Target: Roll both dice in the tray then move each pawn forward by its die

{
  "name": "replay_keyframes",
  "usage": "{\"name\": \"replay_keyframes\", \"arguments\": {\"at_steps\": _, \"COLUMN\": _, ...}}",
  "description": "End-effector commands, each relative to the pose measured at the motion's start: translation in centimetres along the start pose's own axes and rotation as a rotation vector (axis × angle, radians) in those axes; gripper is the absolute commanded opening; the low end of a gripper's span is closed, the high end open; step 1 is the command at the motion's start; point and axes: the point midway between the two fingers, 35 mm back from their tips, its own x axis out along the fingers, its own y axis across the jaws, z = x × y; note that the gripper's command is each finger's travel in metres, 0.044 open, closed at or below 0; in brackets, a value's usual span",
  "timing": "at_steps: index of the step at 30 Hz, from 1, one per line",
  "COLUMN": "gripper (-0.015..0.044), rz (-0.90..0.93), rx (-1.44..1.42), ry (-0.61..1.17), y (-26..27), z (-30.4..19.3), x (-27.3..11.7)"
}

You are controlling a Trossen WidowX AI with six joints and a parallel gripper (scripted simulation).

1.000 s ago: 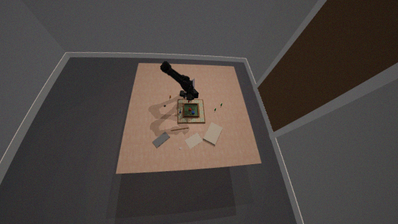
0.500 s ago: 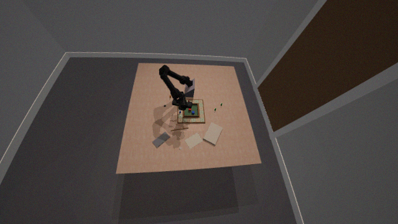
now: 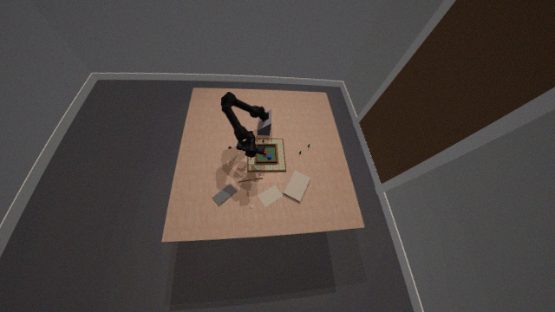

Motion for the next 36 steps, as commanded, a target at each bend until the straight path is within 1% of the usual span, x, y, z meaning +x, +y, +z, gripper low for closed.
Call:
{"name": "replay_keyframes", "arguments": {"at_steps": 1, "gripper": 0.0200, "rz": -0.007, "rx": -0.009, "ry": 0.003, "y": -0.1, "z": -0.2, "x": 0.7}}
{"name": "replay_keyframes", "arguments": {"at_steps": 29, "gripper": 0.0200, "rz": -0.009, "rx": -0.010, "ry": 0.003, "y": -0.1, "z": -0.2, "x": 4.8}}
{"name": "replay_keyframes", "arguments": {"at_steps": 35, "gripper": 0.0043, "rz": -0.009, "rx": -0.010, "ry": 0.003, "y": -0.1, "z": -0.2, "x": 4.8}}
{"name": "replay_keyframes", "arguments": {"at_steps": 36, "gripper": 0.0036, "rz": -0.009, "rx": -0.010, "ry": 0.003, "y": -0.1, "z": -0.2, "x": 4.8}}
